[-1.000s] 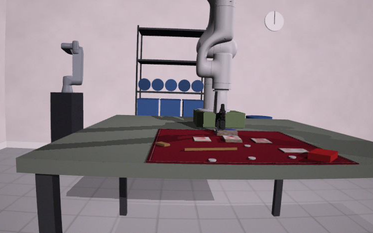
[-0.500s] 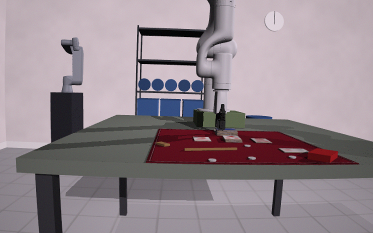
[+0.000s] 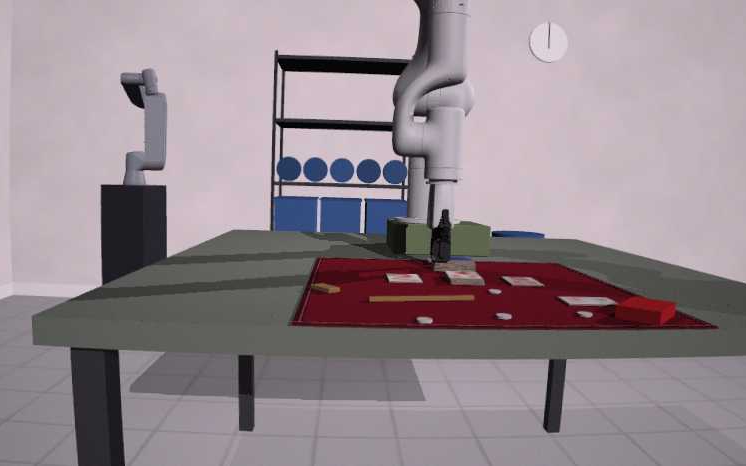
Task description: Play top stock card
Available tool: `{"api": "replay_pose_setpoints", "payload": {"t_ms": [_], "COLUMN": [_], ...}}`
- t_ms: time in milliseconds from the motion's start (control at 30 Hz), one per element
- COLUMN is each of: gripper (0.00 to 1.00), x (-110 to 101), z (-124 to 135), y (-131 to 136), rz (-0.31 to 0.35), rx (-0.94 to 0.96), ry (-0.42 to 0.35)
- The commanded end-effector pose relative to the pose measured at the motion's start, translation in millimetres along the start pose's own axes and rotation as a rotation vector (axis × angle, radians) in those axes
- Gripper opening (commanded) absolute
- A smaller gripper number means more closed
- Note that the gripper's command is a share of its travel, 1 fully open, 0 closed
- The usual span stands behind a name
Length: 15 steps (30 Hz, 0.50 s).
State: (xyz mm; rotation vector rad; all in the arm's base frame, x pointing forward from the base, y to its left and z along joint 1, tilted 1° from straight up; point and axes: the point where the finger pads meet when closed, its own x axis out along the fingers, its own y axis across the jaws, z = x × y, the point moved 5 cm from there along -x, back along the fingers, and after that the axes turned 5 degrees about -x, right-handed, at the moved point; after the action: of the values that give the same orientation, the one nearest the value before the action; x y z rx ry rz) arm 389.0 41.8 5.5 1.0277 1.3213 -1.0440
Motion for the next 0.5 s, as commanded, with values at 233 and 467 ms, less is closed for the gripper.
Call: {"api": "replay_pose_setpoints", "payload": {"t_ms": [233, 467], "gripper": [0.86, 0.74], "x": [-0.2, -0.2], "z": [0.1, 0.1], "y": [0.7, 0.7], "rz": [0.002, 0.002], "rx": [0.0, 0.0], "ry": [0.0, 0.0]}}
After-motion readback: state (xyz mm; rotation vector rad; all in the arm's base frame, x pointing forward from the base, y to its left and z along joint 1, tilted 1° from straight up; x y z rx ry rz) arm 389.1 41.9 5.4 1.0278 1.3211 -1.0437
